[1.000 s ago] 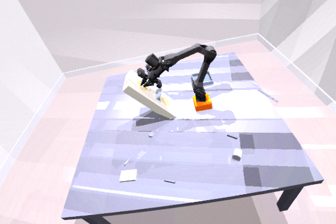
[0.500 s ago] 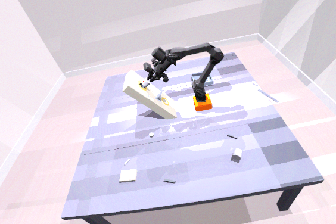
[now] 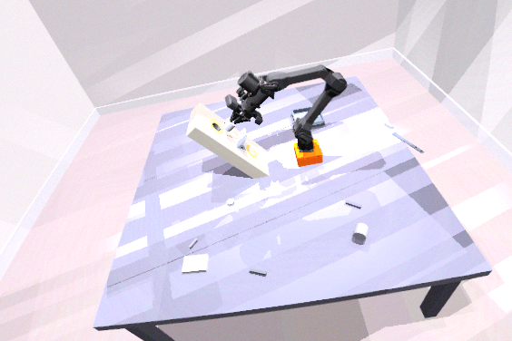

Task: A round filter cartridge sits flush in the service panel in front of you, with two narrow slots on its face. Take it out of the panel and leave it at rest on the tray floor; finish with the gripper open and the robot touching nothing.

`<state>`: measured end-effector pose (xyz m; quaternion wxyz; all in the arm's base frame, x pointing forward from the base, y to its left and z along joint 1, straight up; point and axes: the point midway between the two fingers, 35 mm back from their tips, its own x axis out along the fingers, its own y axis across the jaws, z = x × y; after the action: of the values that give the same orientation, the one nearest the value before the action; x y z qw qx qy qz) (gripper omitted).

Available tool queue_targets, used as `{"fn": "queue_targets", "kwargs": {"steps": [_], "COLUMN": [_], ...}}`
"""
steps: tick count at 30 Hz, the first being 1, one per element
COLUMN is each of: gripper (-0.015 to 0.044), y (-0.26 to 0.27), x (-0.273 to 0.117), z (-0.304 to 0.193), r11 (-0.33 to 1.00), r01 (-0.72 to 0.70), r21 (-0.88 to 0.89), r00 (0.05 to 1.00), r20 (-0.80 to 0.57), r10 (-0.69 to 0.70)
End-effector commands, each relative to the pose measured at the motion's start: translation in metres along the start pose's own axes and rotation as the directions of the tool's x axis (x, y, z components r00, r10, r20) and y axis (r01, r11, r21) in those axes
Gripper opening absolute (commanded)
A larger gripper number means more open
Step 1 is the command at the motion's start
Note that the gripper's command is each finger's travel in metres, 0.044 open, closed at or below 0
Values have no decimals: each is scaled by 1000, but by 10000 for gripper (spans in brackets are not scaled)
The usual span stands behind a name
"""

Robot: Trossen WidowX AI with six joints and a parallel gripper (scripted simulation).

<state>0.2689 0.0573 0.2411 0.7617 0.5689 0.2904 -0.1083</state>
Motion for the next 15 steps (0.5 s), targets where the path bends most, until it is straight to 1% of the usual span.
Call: {"fn": "queue_targets", "kwargs": {"steps": [1, 12, 15], "gripper": [0, 0, 79], "y": [-11, -45, -40], "x": [0, 6, 6], "z": [-3, -10, -9], "r11": [1000, 1000, 1000], "r01": [-13, -12, 2], "r21": [-3, -3, 0], "r00": [1000, 1000, 1000], "r20": [1, 0, -1], "r10": [13, 12, -2]}}
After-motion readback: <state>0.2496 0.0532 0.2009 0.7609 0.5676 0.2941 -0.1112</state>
